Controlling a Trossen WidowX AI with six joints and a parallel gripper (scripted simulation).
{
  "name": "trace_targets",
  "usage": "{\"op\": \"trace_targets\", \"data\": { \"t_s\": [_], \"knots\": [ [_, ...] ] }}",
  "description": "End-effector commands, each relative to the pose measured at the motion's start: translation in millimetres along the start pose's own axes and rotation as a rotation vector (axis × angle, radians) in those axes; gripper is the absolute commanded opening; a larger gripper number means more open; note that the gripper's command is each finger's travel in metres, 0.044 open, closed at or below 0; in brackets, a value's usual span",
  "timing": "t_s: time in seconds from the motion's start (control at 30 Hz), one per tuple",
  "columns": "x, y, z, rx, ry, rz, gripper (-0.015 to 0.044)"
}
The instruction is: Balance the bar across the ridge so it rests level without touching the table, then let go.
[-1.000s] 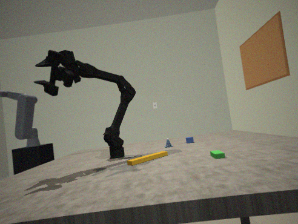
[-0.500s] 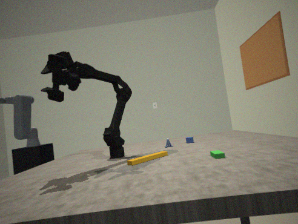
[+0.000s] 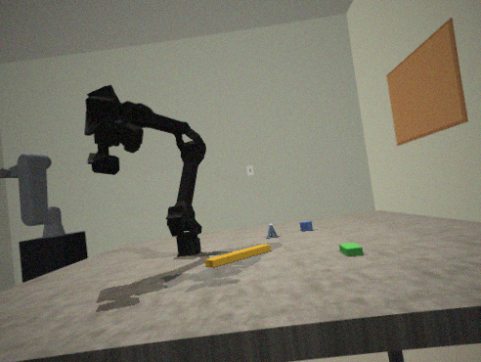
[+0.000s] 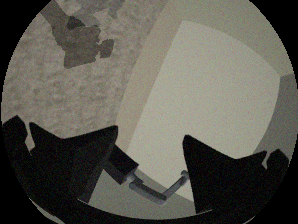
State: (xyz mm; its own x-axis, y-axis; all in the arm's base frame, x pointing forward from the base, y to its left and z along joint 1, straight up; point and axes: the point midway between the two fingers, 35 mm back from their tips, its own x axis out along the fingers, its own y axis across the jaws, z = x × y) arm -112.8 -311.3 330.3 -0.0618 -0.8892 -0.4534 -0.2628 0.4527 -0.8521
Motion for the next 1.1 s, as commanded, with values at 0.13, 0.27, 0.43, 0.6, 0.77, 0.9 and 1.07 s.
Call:
{"op": "trace_targets", "data": {
  "t_s": [0.13, 0.27, 0.43, 0.6, 0.77, 0.9, 1.07],
  "knots": [
    [21.5, 11.1, 35.6, 0.020, -0.109, 0.077, 0.0315],
    [29.2, 15.7, 54.6, 0.022, -0.160, 0.115, 0.0315],
    [37.0, 22.1, 78.8, 0.020, -0.220, 0.165, 0.0315],
    [43.4, 30.2, 103.6, 0.017, -0.279, 0.224, 0.0315],
    [47.5, 39.1, 128.3, 0.008, -0.333, 0.286, 0.0315],
    [49.2, 46.7, 147.9, -0.004, -0.373, 0.337, 0.0315],
    [49.4, 56.8, 171.8, -0.025, -0.419, 0.402, 0.0315]
  ]
}}
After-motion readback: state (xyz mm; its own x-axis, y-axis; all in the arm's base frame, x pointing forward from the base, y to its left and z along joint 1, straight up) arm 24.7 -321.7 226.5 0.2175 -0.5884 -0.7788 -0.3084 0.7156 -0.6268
